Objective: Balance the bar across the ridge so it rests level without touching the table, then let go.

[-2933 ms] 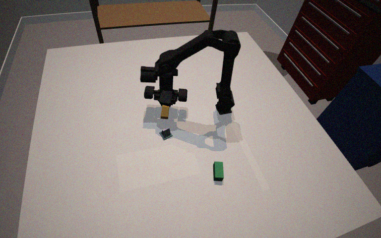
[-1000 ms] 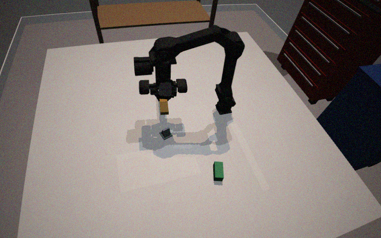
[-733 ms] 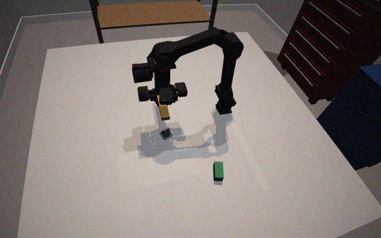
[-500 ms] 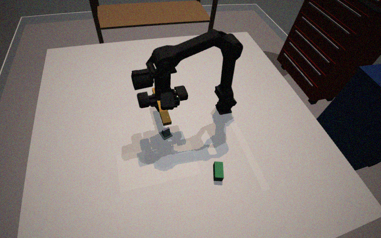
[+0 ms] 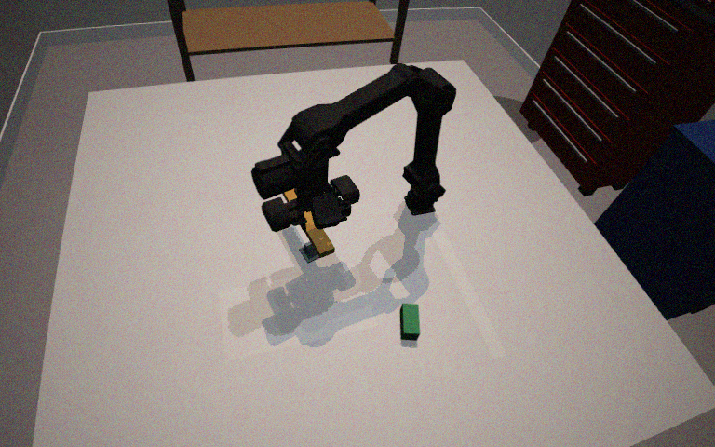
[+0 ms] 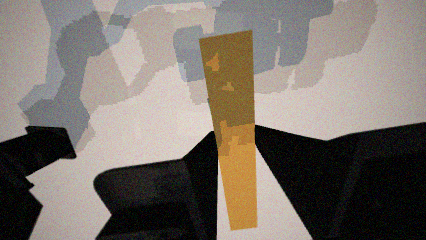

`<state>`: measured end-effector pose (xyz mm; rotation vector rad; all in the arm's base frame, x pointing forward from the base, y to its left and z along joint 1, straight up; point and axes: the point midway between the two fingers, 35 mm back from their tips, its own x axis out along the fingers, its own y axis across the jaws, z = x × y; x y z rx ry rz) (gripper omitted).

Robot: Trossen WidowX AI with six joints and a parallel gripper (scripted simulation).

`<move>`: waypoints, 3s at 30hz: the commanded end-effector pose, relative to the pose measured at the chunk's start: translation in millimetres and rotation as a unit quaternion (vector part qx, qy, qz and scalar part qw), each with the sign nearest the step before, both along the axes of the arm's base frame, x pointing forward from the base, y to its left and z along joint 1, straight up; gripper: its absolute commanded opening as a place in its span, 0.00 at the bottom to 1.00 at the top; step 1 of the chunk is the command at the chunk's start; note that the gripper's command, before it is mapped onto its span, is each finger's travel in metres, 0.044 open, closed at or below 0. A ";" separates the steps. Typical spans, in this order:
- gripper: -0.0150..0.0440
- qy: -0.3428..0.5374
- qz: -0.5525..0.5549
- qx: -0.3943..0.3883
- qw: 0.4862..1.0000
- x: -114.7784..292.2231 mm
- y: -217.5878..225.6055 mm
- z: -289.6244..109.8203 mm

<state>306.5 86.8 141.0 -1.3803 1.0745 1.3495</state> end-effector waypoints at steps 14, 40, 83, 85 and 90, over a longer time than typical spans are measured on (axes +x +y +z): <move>0.25 -0.002 0.043 0.002 0.999 -6.0 26.7 -8.8; 0.25 -0.002 0.043 0.002 0.999 -7.0 25.2 -42.2; 0.25 -0.002 0.043 0.002 0.999 -7.0 25.1 -44.8; 0.25 -0.002 0.043 0.002 0.999 -7.0 25.1 -45.0; 0.25 -0.002 0.043 0.002 0.999 -7.0 25.1 -45.5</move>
